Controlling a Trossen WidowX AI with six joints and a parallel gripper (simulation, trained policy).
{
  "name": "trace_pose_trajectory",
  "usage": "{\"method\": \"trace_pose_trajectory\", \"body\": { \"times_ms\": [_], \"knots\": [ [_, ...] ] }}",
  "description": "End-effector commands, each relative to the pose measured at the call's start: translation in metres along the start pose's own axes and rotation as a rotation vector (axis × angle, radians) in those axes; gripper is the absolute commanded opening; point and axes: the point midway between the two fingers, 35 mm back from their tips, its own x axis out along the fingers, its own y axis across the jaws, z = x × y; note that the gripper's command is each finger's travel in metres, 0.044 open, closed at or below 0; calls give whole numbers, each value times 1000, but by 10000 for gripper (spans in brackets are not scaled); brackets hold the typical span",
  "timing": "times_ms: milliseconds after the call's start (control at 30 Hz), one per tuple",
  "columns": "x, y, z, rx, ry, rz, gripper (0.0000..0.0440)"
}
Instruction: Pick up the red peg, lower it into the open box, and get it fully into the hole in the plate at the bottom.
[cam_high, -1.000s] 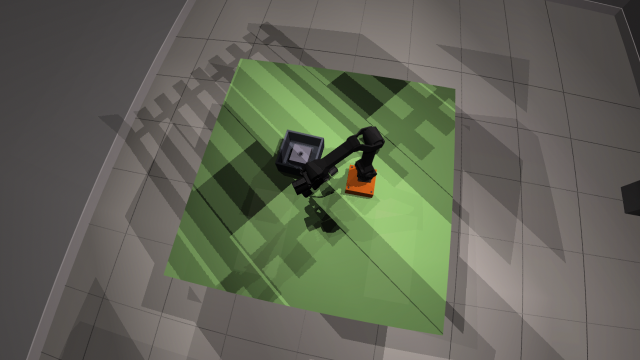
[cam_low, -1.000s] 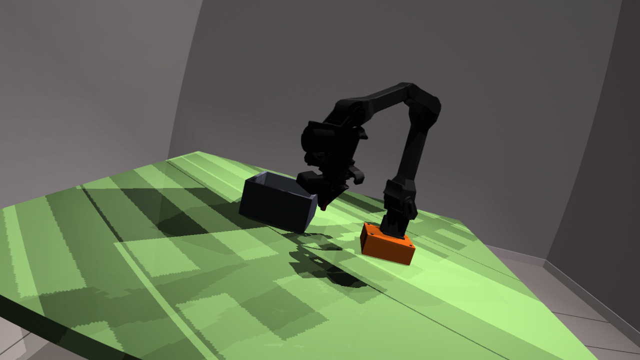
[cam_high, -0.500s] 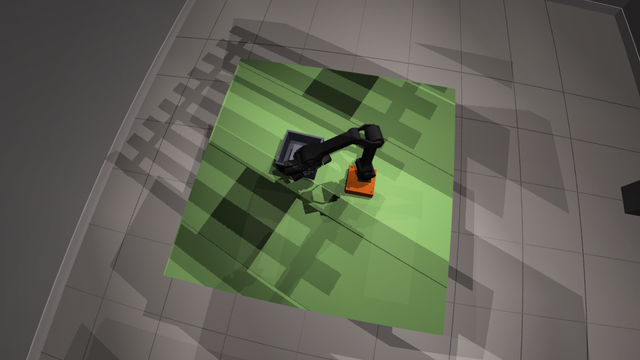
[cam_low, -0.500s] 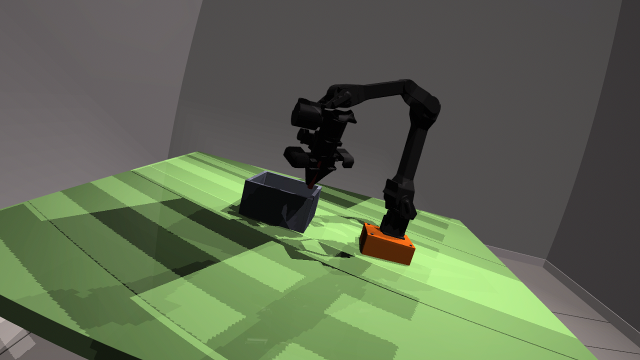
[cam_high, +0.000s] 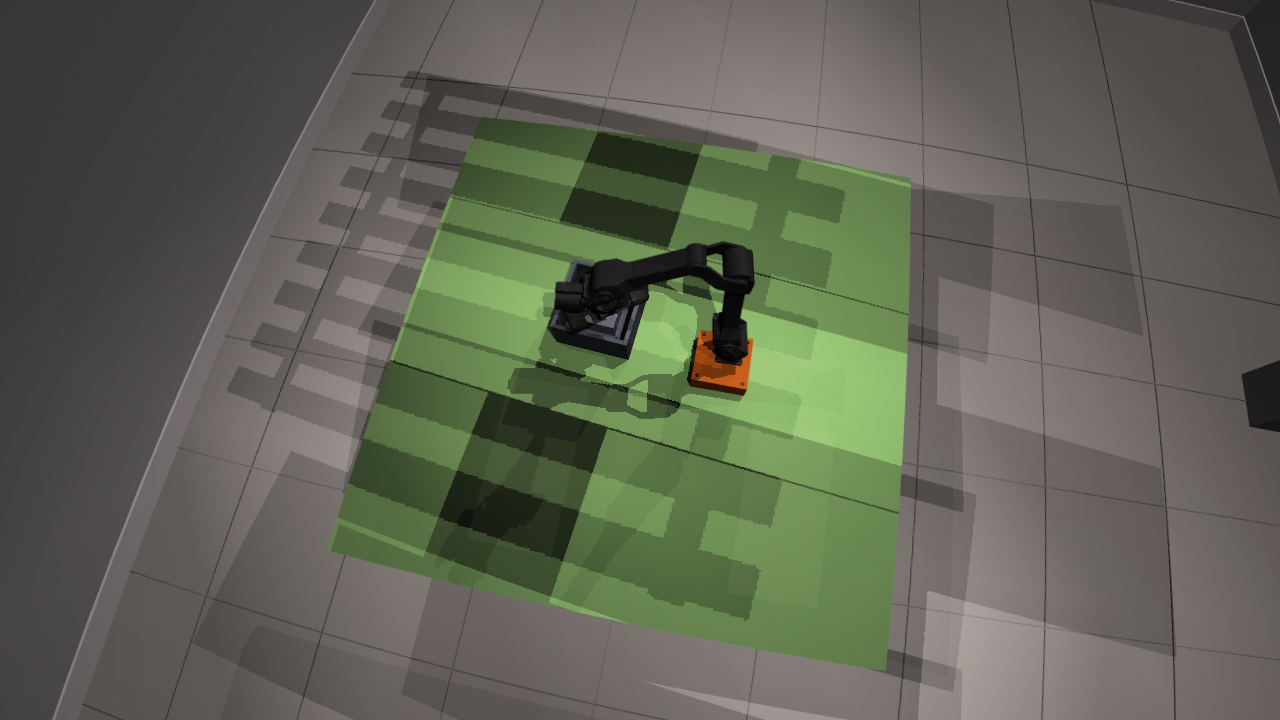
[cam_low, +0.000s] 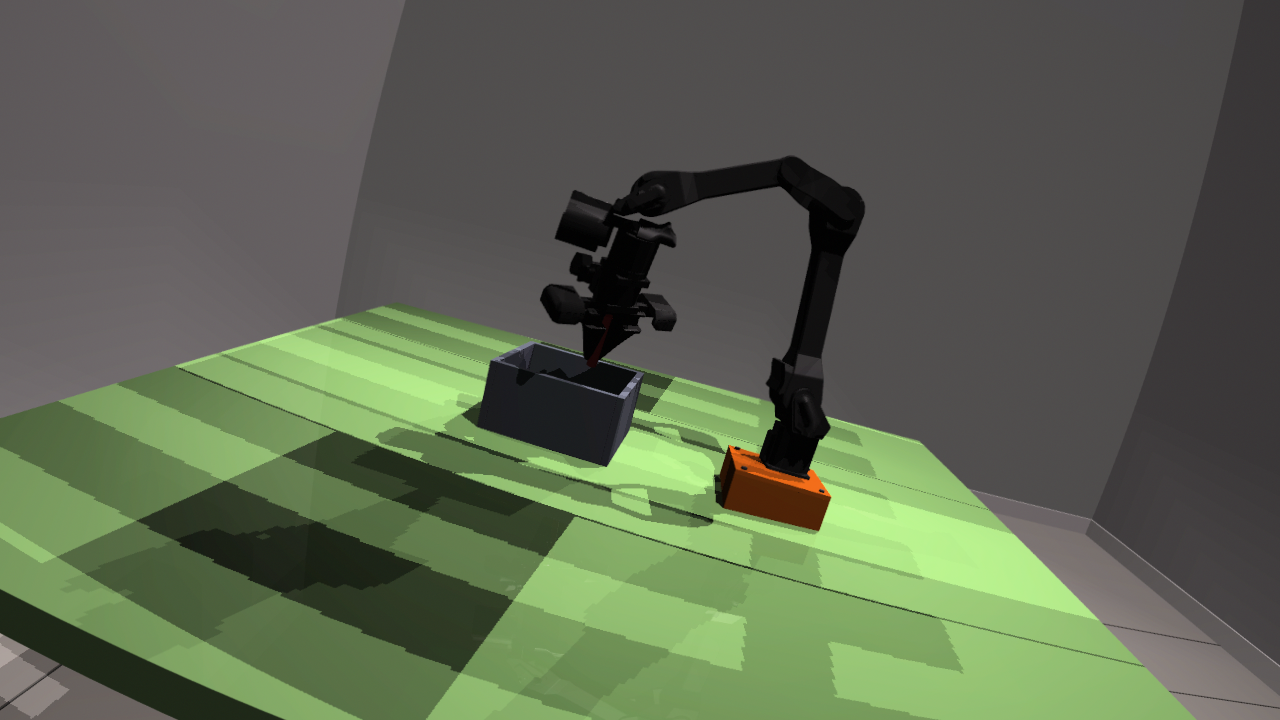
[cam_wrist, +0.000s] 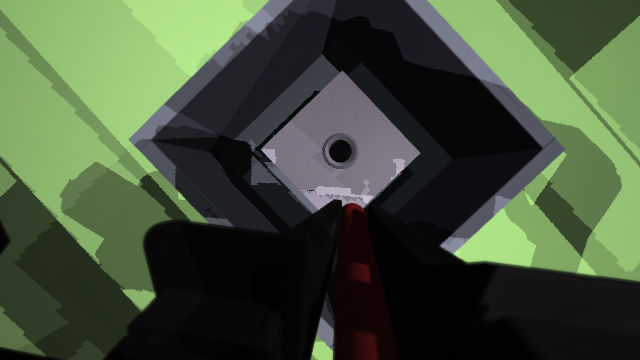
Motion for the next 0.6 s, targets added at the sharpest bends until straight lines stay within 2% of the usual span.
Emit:
{"method": "trace_pose_trajectory", "body": {
  "times_ms": [0,433,500,567],
  "knots": [
    [11,1,11,-2,16,9,0],
    [53,5,29,-90,86,53,0],
    [59,5,27,-111,104,57,15],
    [65,5,25,-130,123,59,52]
  ]
}}
